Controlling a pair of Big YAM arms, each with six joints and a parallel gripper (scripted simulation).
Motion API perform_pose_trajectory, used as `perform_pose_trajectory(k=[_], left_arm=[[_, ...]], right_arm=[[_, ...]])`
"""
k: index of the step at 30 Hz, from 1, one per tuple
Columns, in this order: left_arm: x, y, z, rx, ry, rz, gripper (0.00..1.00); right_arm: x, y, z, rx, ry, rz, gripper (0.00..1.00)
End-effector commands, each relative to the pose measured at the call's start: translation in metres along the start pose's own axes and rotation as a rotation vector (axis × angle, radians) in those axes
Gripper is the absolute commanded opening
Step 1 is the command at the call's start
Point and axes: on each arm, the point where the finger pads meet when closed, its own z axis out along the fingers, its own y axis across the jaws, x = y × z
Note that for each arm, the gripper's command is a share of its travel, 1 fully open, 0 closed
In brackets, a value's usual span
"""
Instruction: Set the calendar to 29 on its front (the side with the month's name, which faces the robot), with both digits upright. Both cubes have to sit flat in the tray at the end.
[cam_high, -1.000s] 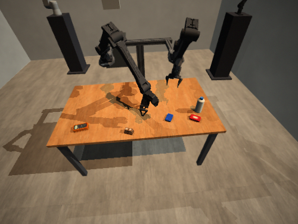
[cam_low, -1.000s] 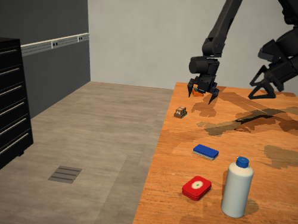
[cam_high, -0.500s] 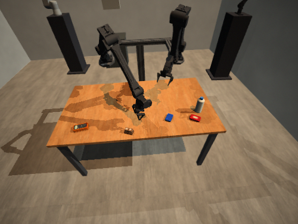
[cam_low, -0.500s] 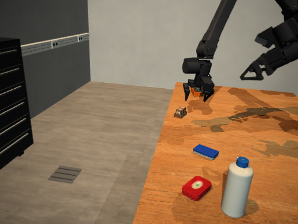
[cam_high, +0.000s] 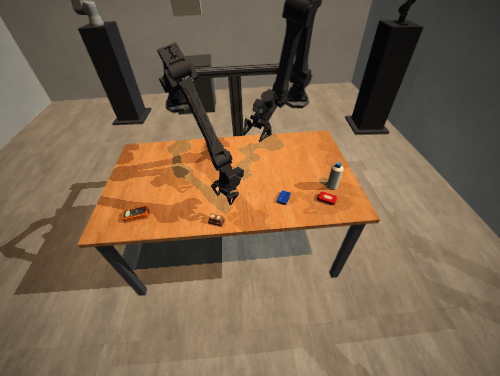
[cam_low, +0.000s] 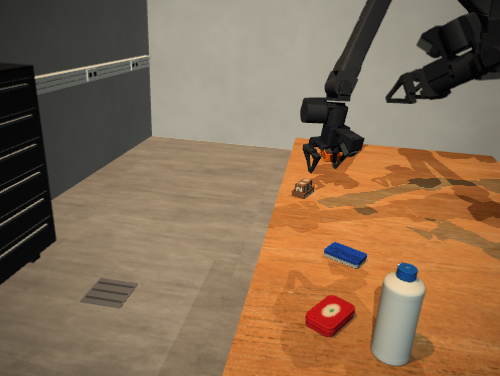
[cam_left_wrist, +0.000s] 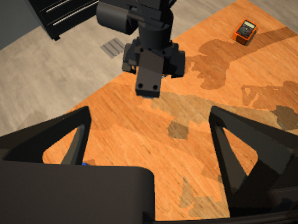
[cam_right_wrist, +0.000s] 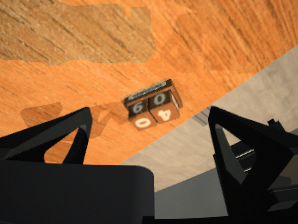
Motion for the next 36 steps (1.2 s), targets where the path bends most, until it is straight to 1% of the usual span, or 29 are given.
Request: perform_pose_trajectory(k=[1, 3, 4, 5, 7, 13, 14, 16, 18, 19, 20, 24, 28, 30, 32, 34, 36], left_arm=[[-0.013, -0.009, 0.006, 0.021, -0.013, 0.045, 1.0], [-0.013, -0.011, 0.008, 0.025, -0.01, 0.031, 1.0], [-0.008, -0.012, 0.009, 0.026, 0.002, 0.031, 1.0], [-0.007, -0.007, 0.009, 0.016, 0.004, 0.026, 1.0], [-0.011, -0.006, 0.009, 0.014, -0.01, 0.024, 1.0], [-0.011, -0.006, 0.009, 0.014, -0.01, 0.024, 1.0], [-0.011, -0.006, 0.009, 0.014, -0.01, 0.024, 1.0], [-0.008, -0.006, 0.007, 0.014, -0.003, 0.024, 1.0], [-0.003, -0.004, 0.011, 0.008, 0.009, 0.033, 1.0], [-0.003, -0.003, 0.012, 0.006, 0.011, 0.033, 1.0], [-0.002, -0.002, 0.015, 0.005, 0.014, 0.033, 1.0], [-0.002, 0.0, 0.04, 0.002, 0.017, 0.032, 1.0], [-0.001, 0.001, 0.059, 0.0, 0.017, 0.029, 1.0], [-0.001, 0.001, 0.059, 0.0, 0.017, 0.029, 1.0], [-0.001, 0.001, 0.067, -0.001, 0.015, 0.029, 1.0], [0.001, 0.003, 0.078, -0.002, 0.022, 0.028, 1.0], [0.001, 0.004, 0.086, -0.005, 0.015, 0.025, 1.0]], right_arm=[[-0.007, 0.001, 0.002, 0.007, -0.007, -0.048, 1.0], [-0.004, -0.003, 0.001, 0.013, -0.003, -0.041, 1.0], [-0.004, -0.003, 0.001, 0.012, -0.003, -0.041, 1.0], [-0.004, -0.003, 0.001, 0.012, -0.003, -0.041, 1.0], [-0.005, -0.002, 0.001, 0.01, -0.004, -0.042, 1.0], [-0.005, -0.002, 0.001, 0.01, -0.004, -0.042, 1.0], [-0.001, -0.006, -0.004, 0.016, -0.001, -0.04, 1.0], [-0.001, -0.006, -0.004, 0.016, -0.001, -0.04, 1.0], [-0.005, -0.003, 0.005, 0.004, -0.007, 0.003, 0.77], [-0.005, -0.003, 0.006, -0.001, -0.011, 0.032, 0.66], [0.002, 0.0, 0.009, -0.009, -0.013, 0.087, 0.55], [0.014, -0.004, 0.02, -0.021, -0.038, 0.327, 0.55], [0.024, -0.007, 0.029, -0.032, -0.061, 0.496, 0.55], [0.024, -0.007, 0.029, -0.032, -0.061, 0.496, 0.55], [0.025, -0.01, 0.032, -0.038, -0.071, 0.585, 0.55], [0.035, -0.01, 0.04, -0.051, -0.085, 0.715, 0.55], [0.041, -0.012, 0.044, -0.06, -0.097, 0.803, 0.55]])
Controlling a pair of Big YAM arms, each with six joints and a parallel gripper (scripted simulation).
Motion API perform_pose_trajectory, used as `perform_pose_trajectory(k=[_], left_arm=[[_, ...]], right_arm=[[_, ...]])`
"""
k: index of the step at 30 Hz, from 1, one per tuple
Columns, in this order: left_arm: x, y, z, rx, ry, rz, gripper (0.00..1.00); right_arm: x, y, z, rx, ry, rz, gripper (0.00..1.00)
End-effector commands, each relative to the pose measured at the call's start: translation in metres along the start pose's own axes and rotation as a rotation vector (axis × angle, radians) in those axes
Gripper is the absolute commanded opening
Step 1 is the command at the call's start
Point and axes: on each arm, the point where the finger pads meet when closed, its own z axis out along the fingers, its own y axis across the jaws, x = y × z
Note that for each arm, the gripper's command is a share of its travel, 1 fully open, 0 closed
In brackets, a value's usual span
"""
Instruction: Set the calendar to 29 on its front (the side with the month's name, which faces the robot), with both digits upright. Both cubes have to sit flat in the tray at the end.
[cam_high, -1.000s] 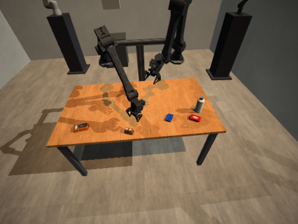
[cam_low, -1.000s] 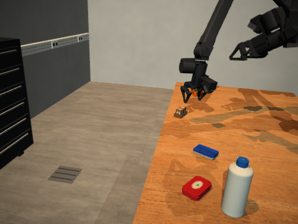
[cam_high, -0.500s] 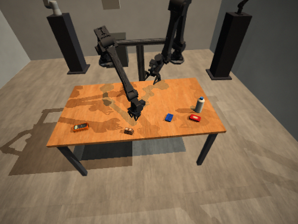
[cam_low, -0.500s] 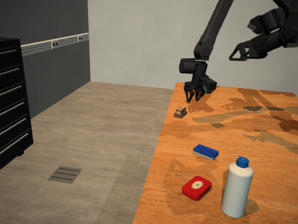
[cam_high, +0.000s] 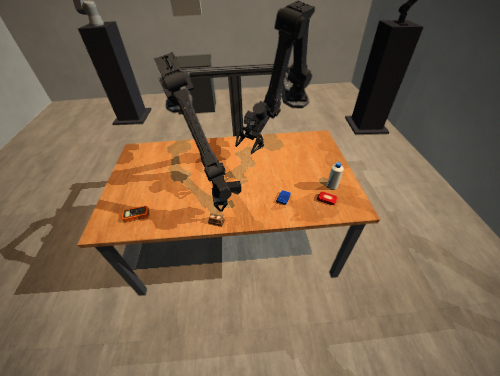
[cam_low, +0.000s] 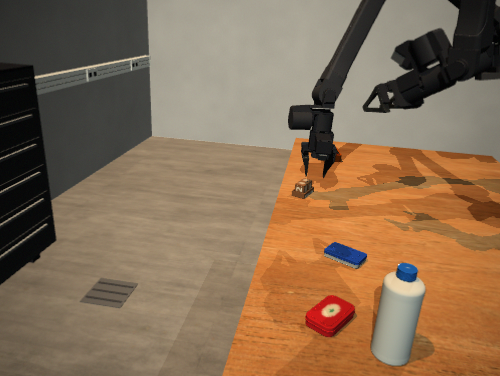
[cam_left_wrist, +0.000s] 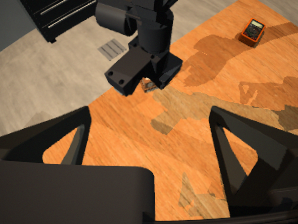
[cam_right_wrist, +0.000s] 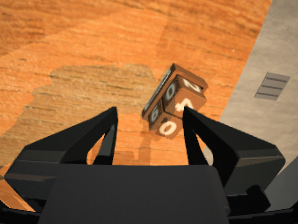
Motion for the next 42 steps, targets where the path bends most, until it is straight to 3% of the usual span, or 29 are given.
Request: perform_pose_trajectory(k=[1, 9, 25, 26, 35, 39, 42], left_arm=[[0.004, 0.007, 0.018, -0.011, 0.007, 0.002, 1.0], [-0.006, 0.004, 0.025, -0.008, -0.016, 0.0, 1.0], [-0.004, 0.003, 0.022, -0.007, -0.013, -0.005, 1.0], [-0.004, 0.003, 0.022, -0.007, -0.013, -0.005, 1.0], [-0.004, 0.003, 0.022, -0.007, -0.013, -0.005, 1.0], [-0.004, 0.003, 0.022, -0.007, -0.013, -0.005, 1.0], [-0.004, 0.003, 0.022, -0.007, -0.013, -0.005, 1.0]], right_arm=[[0.007, -0.02, 0.008, -0.01, -0.008, 0.253, 0.55], [0.021, -0.034, 0.023, -0.042, -0.041, 0.527, 0.55], [0.015, -0.048, 0.011, -0.018, -0.061, 0.499, 0.55], [0.014, -0.037, 0.023, -0.042, -0.051, 0.495, 0.55], [0.0, -0.044, 0.032, -0.043, -0.052, 0.492, 0.55], [0.016, -0.049, 0.042, -0.036, -0.051, 0.509, 0.55], [0.013, -0.05, 0.046, -0.032, -0.054, 0.504, 0.55]])
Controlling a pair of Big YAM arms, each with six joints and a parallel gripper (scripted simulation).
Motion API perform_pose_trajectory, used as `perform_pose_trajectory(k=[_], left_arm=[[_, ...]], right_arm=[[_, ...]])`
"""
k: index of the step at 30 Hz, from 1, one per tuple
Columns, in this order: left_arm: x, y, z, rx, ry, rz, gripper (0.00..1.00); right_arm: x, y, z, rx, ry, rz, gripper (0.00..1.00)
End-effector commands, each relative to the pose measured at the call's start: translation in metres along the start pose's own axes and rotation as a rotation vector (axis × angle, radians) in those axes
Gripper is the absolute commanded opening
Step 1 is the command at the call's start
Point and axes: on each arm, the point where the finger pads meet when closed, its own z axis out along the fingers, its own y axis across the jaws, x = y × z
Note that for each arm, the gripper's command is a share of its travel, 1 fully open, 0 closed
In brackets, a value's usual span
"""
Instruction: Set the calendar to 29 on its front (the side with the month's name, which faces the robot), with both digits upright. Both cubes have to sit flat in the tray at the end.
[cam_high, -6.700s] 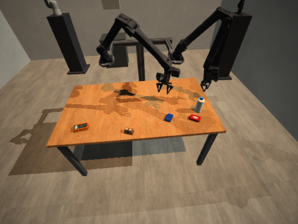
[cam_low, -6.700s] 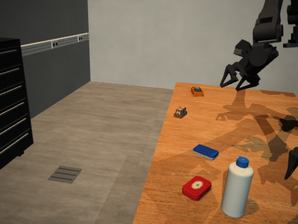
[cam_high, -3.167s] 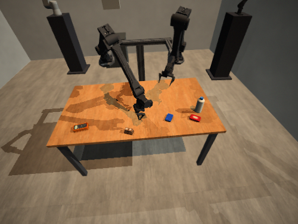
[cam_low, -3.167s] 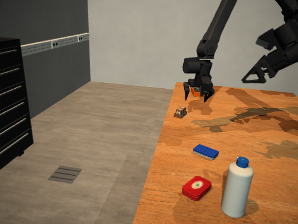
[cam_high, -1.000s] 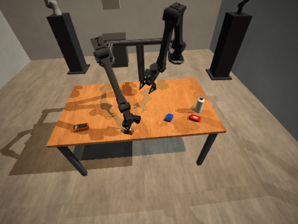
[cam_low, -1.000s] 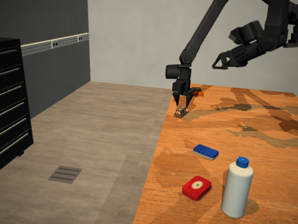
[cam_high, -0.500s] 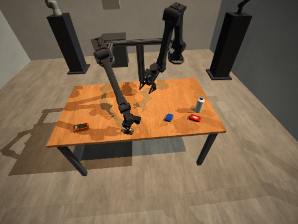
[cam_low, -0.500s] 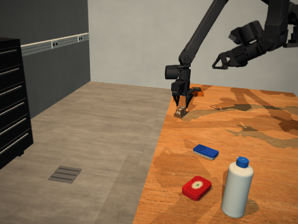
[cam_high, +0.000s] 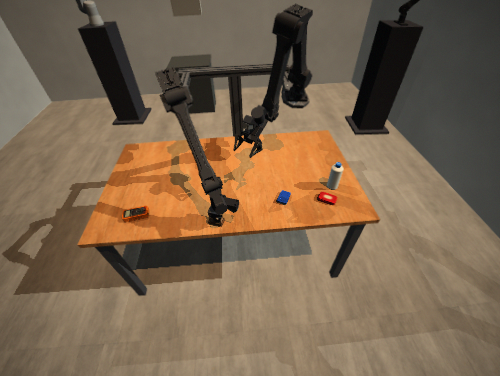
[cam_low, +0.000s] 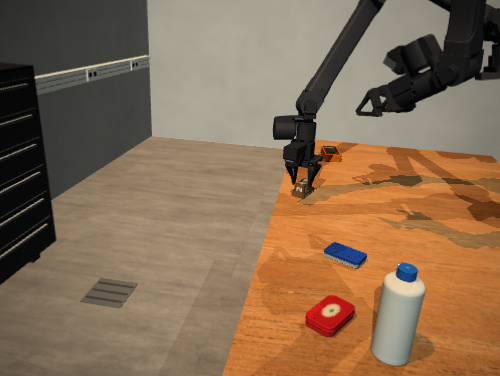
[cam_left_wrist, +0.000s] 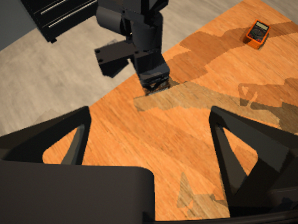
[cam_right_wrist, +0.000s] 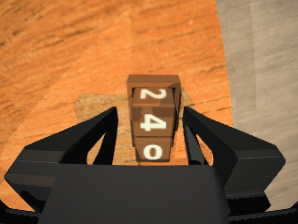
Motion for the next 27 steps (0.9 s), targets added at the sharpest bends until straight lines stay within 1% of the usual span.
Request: perform_pose_trajectory(k=[1, 9, 10, 11, 12, 17, 18, 21, 22, 23, 24, 25, 26, 27], left_arm=[[-0.005, 0.0, 0.001, 0.0, -0.012, 0.001, 1.0], [-0.005, 0.0, 0.001, 0.0, -0.012, 0.001, 1.0], [-0.005, 0.0, 0.001, 0.0, -0.012, 0.001, 1.0], [-0.005, 0.0, 0.001, 0.0, -0.012, 0.001, 1.0], [-0.005, 0.0, 0.001, 0.0, -0.012, 0.001, 1.0], [-0.005, 0.0, 0.001, 0.0, -0.012, 0.001, 1.0], [-0.005, 0.0, 0.001, 0.0, -0.012, 0.001, 1.0], [-0.005, 0.0, 0.001, 0.0, -0.012, 0.001, 1.0], [-0.005, 0.0, 0.001, 0.0, -0.012, 0.001, 1.0], [-0.005, 0.0, 0.001, 0.0, -0.012, 0.001, 1.0], [-0.005, 0.0, 0.001, 0.0, -0.012, 0.001, 1.0], [-0.005, 0.0, 0.001, 0.0, -0.012, 0.001, 1.0], [-0.005, 0.0, 0.001, 0.0, -0.012, 0.001, 1.0], [-0.005, 0.0, 0.001, 0.0, -0.012, 0.001, 1.0]], right_arm=[[-0.008, -0.013, 0.007, 0.022, -0.017, 0.005, 0.55], [-0.007, -0.013, 0.014, 0.019, -0.015, 0.001, 0.55], [-0.008, -0.015, 0.011, 0.023, -0.018, 0.002, 0.55], [-0.012, -0.022, 0.002, 0.035, -0.027, 0.004, 0.55], [-0.013, -0.024, 0.0, 0.038, -0.029, 0.005, 0.55], [-0.013, -0.024, 0.0, 0.038, -0.029, 0.005, 0.55], [-0.013, -0.024, 0.0, 0.038, -0.029, 0.005, 0.47], [-0.013, -0.024, 0.0, 0.038, -0.029, 0.005, 0.47], [-0.012, -0.023, -0.005, 0.043, -0.033, 0.006, 0.47], [-0.012, -0.023, -0.005, 0.043, -0.033, 0.006, 0.43], [-0.011, -0.022, -0.005, 0.04, -0.031, 0.005, 0.43], [-0.014, -0.026, -0.012, 0.051, -0.039, 0.007, 0.43], [-0.014, -0.026, -0.012, 0.051, -0.039, 0.007, 0.39], [-0.013, -0.025, -0.012, 0.047, -0.037, 0.007, 0.39]])
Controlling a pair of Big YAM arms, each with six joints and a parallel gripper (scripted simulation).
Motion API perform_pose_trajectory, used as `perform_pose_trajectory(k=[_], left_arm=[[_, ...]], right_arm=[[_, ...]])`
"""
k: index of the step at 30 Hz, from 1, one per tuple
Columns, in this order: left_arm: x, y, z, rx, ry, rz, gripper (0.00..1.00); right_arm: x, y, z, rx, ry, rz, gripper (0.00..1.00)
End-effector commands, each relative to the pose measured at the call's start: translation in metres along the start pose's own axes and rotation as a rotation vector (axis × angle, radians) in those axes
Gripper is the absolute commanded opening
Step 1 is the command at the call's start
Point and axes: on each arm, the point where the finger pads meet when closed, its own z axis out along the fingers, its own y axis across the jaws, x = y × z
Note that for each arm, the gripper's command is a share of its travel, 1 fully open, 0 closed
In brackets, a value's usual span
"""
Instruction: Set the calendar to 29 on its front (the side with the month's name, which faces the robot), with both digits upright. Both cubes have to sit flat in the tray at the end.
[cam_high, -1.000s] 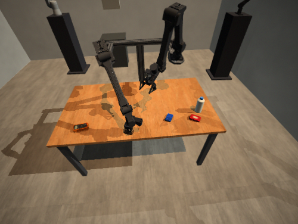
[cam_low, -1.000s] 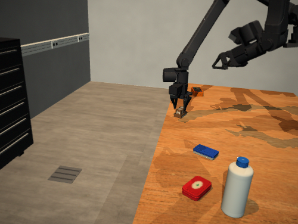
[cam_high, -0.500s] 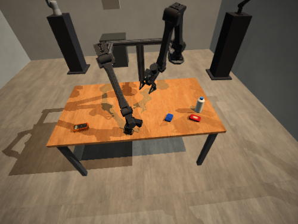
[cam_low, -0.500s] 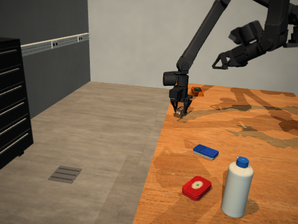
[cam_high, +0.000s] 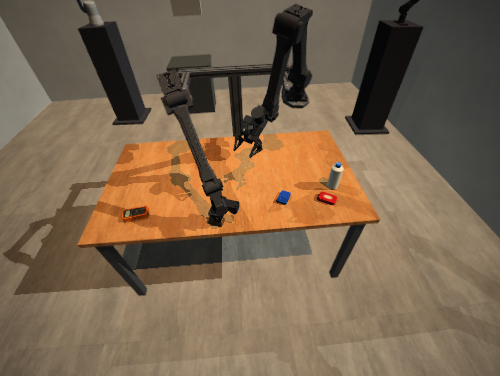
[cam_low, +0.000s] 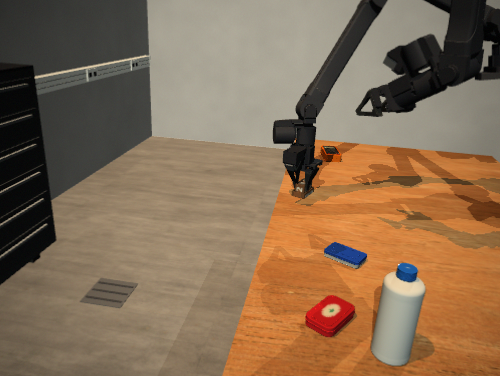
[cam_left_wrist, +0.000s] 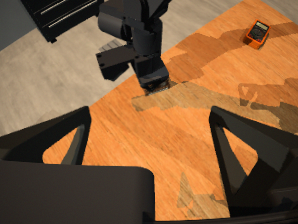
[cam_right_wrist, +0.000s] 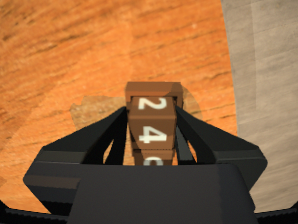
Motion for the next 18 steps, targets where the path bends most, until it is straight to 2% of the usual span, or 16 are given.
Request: perform_pose_trajectory(k=[1, 2, 12, 14, 15, 16, 18], left_arm=[[-0.005, 0.0, 0.001, 0.0, -0.012, 0.001, 1.0], [-0.005, 0.0, 0.001, 0.0, -0.012, 0.001, 1.0], [-0.005, 0.0, 0.001, 0.0, -0.012, 0.001, 1.0], [-0.005, 0.0, 0.001, 0.0, -0.012, 0.001, 1.0], [-0.005, 0.0, 0.001, 0.0, -0.012, 0.001, 1.0], [-0.005, 0.0, 0.001, 0.0, -0.012, 0.001, 1.0], [-0.005, 0.0, 0.001, 0.0, -0.012, 0.001, 1.0]], right_arm=[[-0.013, -0.025, -0.024, 0.048, -0.038, 0.006, 0.39], [-0.013, -0.025, -0.024, 0.048, -0.038, 0.006, 0.35], [-0.008, -0.014, -0.021, 0.037, -0.03, 0.005, 0.26], [-0.01, -0.017, -0.023, 0.04, -0.032, 0.006, 0.03], [-0.007, -0.012, -0.021, 0.036, -0.03, 0.004, 0.0], [-0.007, -0.012, -0.021, 0.036, -0.03, 0.004, 0.0], [-0.007, -0.01, -0.023, 0.03, -0.025, 0.002, 0.23]])
